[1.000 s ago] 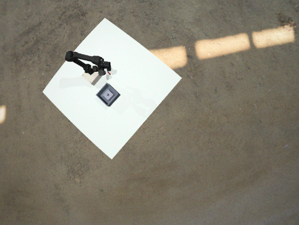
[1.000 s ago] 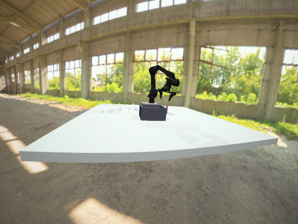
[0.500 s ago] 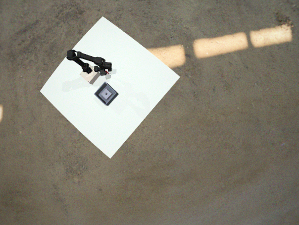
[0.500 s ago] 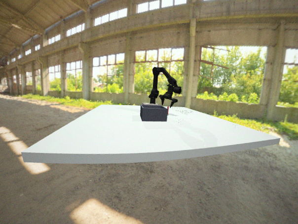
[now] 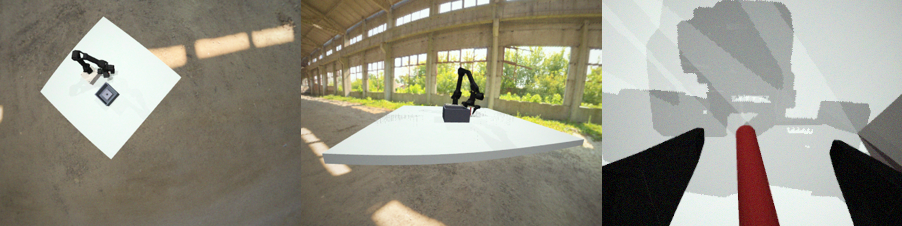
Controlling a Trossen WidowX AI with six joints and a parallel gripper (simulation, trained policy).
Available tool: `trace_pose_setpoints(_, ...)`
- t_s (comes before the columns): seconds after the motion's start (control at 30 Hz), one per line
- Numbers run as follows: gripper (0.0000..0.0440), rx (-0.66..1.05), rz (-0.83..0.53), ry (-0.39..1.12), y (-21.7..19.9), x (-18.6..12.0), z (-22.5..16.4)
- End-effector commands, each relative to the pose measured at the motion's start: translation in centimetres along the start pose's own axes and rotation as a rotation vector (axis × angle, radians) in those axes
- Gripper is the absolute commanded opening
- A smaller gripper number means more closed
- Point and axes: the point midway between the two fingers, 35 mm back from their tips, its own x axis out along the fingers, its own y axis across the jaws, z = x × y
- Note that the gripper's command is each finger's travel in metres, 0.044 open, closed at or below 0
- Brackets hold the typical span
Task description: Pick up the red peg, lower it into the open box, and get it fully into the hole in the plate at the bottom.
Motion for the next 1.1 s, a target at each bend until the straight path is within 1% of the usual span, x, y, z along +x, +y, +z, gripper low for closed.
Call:
trace_pose_setpoints(0.0, 0.0266, -0.004, -0.023, 0.005, -0.4, 1.4, -0.1)
trace_pose_setpoints(0.27, 0.0059, 0.002, -0.079, 0.020, -0.7, 2.3, -0.3)
trace_pose_setpoints(0.37, 0.0000, 0.008, -0.110, 0.022, -0.9, 2.5, -0.3)
trace_pose_setpoints(0.43, 0.0000, 0.009, -0.118, 0.013, -0.8, 2.3, -0.2)
trace_pose_setpoints(0.67, 0.0000, 0.001, -0.099, -0.029, 0.5, 0.3, 0.6)
trace_pose_setpoints(1.07, 0.0000, -0.002, -0.083, -0.080, 1.4, -4.2, 2.0)
